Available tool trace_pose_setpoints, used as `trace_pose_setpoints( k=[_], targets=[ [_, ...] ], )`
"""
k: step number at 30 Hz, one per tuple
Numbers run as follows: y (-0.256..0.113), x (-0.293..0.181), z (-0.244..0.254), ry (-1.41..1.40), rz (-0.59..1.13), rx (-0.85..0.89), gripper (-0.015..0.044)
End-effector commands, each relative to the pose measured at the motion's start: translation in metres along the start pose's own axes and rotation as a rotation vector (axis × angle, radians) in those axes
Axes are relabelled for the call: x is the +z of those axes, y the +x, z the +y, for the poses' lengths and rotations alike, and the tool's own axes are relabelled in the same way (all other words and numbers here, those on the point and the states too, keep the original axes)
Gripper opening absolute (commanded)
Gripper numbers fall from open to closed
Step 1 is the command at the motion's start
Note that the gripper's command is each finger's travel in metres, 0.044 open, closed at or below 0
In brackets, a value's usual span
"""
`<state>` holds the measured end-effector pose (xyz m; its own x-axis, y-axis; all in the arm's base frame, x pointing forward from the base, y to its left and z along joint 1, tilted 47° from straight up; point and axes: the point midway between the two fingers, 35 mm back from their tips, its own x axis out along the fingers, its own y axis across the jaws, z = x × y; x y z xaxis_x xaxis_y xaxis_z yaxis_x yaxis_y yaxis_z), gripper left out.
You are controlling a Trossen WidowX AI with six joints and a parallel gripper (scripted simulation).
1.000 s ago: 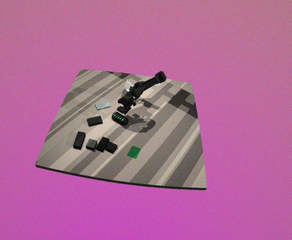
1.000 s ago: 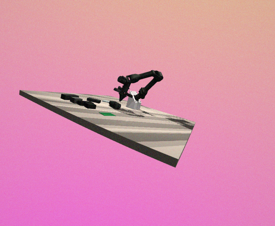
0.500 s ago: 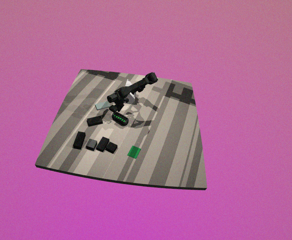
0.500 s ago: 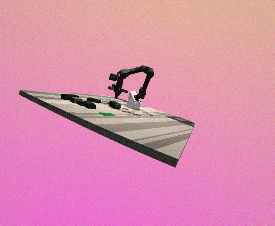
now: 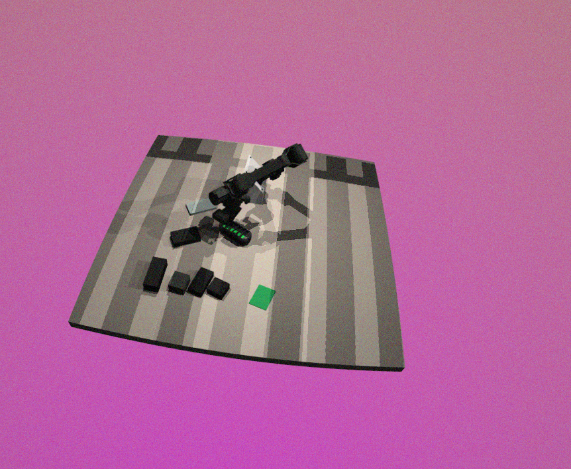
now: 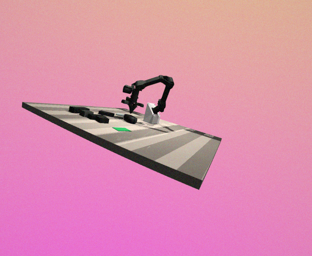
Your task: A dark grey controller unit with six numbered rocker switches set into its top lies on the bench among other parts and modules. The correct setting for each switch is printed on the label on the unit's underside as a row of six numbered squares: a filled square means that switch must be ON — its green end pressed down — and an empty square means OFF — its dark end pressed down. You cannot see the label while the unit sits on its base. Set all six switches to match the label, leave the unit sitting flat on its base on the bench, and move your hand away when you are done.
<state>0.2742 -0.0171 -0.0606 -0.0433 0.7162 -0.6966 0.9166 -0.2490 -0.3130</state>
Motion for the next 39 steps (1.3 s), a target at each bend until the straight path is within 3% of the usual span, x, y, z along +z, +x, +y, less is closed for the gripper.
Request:
trace_pose_setpoints(
  k=[1, 29, 34, 39],
  targets=[
    [0.009, 0.000, -0.002, 0.009, 0.006, -0.005, 0.0000],
    [0.026, -0.001, -0.003, 0.009, 0.008, -0.006, 0.0000],
    [-0.017, 0.000, -0.002, 0.009, 0.005, -0.005, 0.0000],
    [-0.020, 0.000, -0.002, 0.009, 0.005, -0.005, 0.0000]
  ],
)
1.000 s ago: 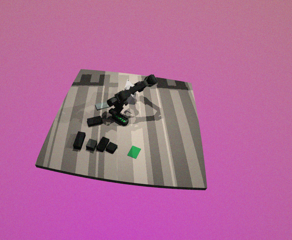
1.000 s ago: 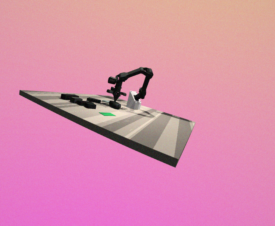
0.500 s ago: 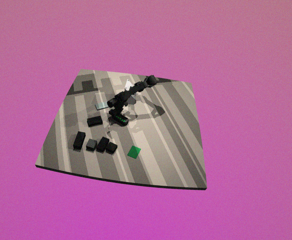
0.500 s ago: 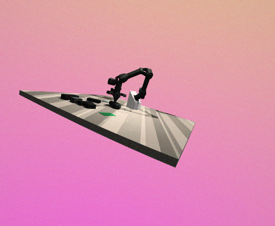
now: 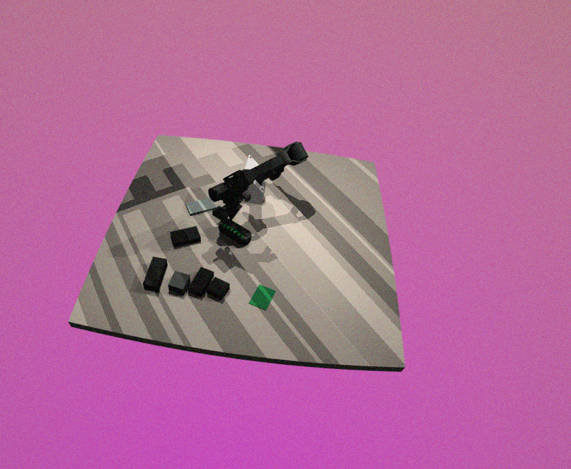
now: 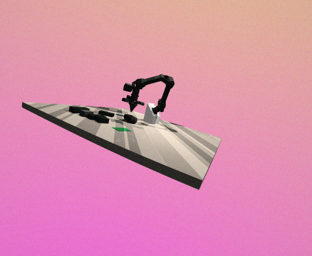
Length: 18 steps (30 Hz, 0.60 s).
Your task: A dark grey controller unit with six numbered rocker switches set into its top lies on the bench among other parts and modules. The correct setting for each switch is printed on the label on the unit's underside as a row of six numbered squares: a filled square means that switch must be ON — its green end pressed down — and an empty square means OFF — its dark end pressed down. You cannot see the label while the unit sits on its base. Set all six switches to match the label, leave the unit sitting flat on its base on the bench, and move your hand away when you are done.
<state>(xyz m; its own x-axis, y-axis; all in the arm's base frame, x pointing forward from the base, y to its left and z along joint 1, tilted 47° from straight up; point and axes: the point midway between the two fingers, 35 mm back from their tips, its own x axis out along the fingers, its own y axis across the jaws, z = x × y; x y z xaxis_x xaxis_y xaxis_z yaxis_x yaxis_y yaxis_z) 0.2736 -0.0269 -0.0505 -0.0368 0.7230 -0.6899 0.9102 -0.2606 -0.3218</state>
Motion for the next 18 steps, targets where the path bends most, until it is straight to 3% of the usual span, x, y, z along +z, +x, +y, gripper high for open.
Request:
trace_pose_setpoints(
  k=[1, 6, 18],
  targets=[
    [-0.005, 0.000, -0.001, -0.006, -0.006, -0.007, 0.0000],
    [-0.005, -0.020, -0.002, -0.007, -0.004, -0.008, 0.0000],
    [0.009, -0.020, -0.001, -0.007, -0.005, -0.008, 0.0000]
  ],
)
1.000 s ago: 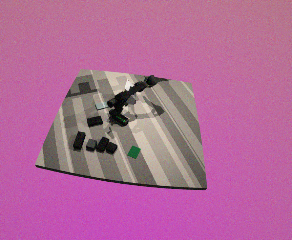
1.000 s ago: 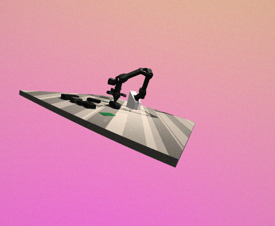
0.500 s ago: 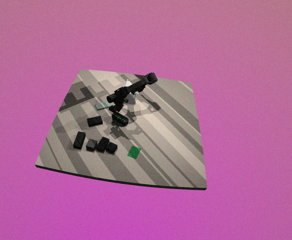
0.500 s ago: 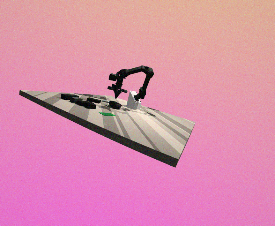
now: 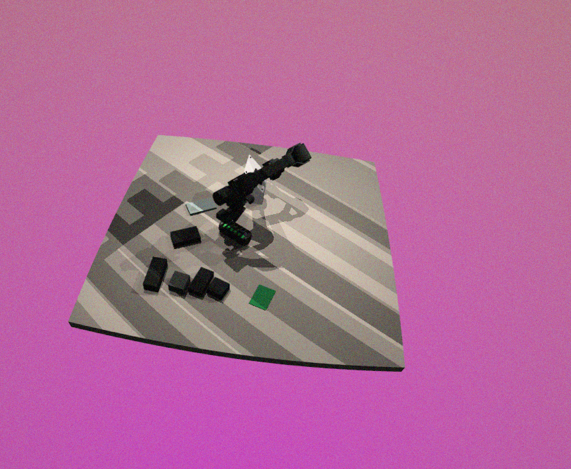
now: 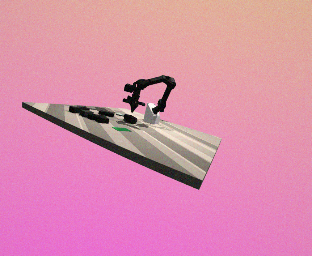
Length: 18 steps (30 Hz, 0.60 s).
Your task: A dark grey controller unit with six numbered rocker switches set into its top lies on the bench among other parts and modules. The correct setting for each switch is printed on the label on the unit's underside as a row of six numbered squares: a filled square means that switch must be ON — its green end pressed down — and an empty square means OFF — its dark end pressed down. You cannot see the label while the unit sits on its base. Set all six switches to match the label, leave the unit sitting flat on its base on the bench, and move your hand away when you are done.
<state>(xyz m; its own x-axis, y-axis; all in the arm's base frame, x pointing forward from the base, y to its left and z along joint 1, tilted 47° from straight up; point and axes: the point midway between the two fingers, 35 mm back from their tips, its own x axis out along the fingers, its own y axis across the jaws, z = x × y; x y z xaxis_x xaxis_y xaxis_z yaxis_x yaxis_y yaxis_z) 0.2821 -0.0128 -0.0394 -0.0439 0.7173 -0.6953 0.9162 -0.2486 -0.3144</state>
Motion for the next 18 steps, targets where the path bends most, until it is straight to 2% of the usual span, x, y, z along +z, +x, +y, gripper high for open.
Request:
trace_pose_setpoints(
  k=[1, 18],
  targets=[
    [0.008, -0.001, -0.002, 0.008, 0.006, -0.005, 0.0000],
    [0.032, -0.001, -0.002, 0.008, 0.007, -0.005, 0.0000]
  ],
)
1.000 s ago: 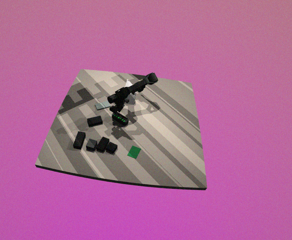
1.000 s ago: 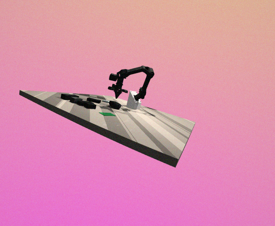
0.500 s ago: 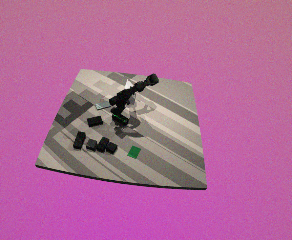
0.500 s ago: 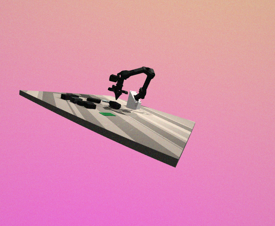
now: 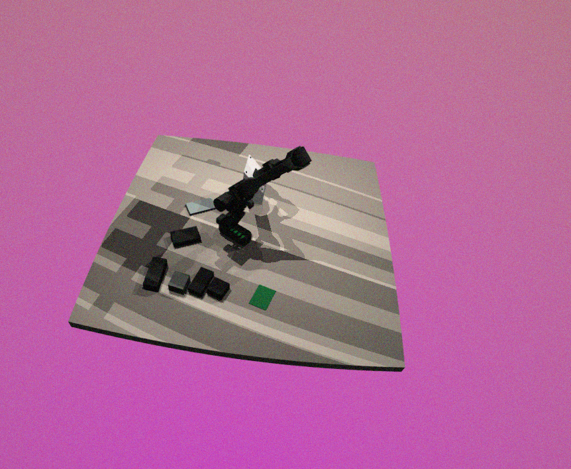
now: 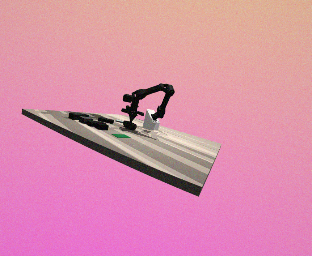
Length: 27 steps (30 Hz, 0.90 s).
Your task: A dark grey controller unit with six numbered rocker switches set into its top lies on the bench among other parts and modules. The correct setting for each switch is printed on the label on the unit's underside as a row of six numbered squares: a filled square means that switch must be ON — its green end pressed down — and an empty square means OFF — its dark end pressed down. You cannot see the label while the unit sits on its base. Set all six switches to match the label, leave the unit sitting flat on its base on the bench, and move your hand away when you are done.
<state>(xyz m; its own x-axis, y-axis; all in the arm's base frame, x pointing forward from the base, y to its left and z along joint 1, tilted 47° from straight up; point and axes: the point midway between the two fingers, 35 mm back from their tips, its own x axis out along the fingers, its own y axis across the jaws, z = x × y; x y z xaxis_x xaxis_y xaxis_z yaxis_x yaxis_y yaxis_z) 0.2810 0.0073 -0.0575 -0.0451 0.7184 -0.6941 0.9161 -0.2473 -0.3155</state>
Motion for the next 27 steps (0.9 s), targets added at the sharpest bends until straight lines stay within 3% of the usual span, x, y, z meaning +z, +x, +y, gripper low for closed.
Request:
trace_pose_setpoints(
  k=[1, 19, 24, 27],
  targets=[
    [0.006, 0.000, -0.002, 0.008, 0.006, -0.003, 0.0000],
    [0.011, 0.000, -0.002, 0.008, 0.006, -0.003, 0.0000],
    [-0.032, 0.000, -0.001, 0.008, 0.004, -0.002, 0.0000],
    [-0.035, 0.000, -0.001, 0.009, 0.004, -0.003, 0.0000]
  ],
)
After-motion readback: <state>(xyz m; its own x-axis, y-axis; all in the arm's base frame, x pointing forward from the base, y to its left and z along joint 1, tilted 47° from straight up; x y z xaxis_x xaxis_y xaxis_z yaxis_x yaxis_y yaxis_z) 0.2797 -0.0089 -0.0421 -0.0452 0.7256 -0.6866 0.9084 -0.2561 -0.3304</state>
